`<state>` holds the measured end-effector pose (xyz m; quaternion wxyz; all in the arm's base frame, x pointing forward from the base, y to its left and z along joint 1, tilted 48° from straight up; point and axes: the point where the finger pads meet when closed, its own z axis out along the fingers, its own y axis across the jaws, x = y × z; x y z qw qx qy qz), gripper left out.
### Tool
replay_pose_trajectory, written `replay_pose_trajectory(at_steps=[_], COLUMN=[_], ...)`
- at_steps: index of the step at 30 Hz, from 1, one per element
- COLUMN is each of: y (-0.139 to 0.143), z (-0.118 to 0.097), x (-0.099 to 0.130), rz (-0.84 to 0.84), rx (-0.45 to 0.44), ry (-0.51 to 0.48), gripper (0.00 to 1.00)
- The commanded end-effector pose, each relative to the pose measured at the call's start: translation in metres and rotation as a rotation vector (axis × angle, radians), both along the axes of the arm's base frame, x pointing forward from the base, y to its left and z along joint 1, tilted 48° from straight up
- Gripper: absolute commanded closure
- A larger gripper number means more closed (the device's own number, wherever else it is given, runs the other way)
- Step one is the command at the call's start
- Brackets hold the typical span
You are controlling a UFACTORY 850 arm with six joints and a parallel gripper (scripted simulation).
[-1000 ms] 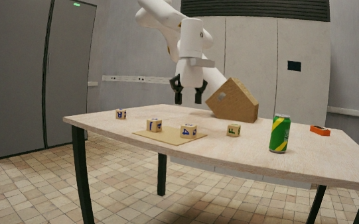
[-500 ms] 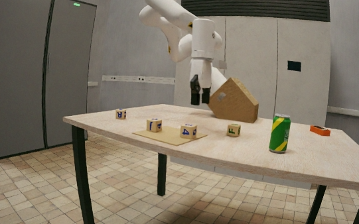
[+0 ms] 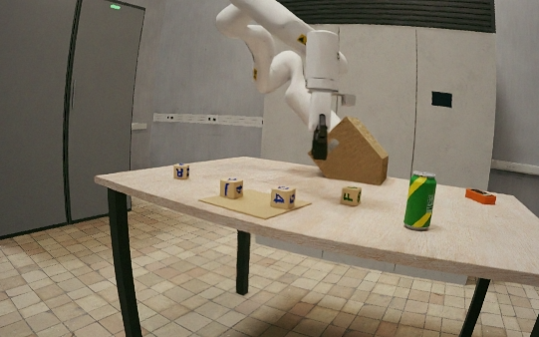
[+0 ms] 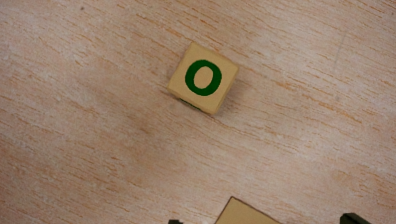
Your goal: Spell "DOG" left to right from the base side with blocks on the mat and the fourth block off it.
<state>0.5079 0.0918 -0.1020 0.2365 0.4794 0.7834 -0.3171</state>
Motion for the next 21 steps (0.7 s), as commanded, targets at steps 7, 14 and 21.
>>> replay_pose_trajectory(at_steps=[7,14,21], y=[0.017,0.025,0.033], z=[-0.019,-0.03,-0.042], x=[-0.019,-0.031,-0.045], rz=[0.214,0.339,0.483], rx=[-0.023,-0.038,-0.055], ry=[0.236,0.368,0.522], gripper=[0.0,0.0,0.0])
